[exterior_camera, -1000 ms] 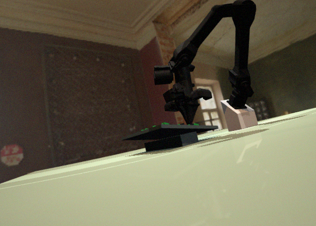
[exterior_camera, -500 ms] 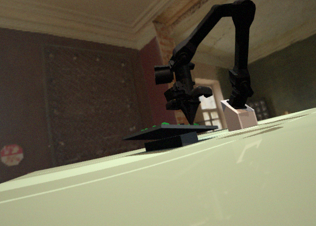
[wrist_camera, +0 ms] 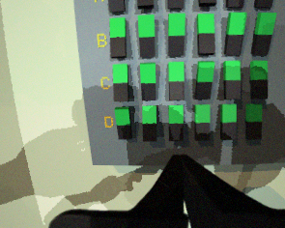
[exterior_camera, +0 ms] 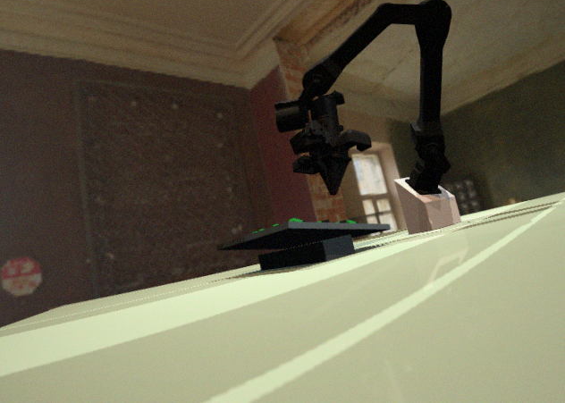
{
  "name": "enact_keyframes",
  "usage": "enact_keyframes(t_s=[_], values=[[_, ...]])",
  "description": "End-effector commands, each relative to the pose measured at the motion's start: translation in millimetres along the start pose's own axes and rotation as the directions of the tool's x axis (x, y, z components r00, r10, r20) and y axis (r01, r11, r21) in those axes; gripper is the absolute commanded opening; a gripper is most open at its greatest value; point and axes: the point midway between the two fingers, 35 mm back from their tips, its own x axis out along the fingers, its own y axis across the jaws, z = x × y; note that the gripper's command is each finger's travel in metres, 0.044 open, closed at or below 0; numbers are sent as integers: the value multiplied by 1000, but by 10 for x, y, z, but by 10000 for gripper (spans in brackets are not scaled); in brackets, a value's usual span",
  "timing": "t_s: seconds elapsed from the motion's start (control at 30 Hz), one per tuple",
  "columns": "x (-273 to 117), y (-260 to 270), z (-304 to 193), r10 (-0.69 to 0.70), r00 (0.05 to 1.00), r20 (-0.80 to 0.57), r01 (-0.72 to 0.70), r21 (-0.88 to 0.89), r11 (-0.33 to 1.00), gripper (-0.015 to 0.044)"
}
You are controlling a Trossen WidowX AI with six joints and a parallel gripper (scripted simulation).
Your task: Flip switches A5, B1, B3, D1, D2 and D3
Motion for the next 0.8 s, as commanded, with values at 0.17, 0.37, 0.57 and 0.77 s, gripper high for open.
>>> enact_keyframes(t_s=[0.17, 0.37, 0.57, 0.77], values=[[347, -58, -82, 8, 1000, 17, -8, 0, 1000, 0], [366, -57, -84, 8, 1000, 19, -8, 0, 1000, 0], [379, -56, -84, 8, 1000, 19, -8, 0, 1000, 0], [473, -53, -86, 9, 1000, 19, -9, 0, 1000, 0]])
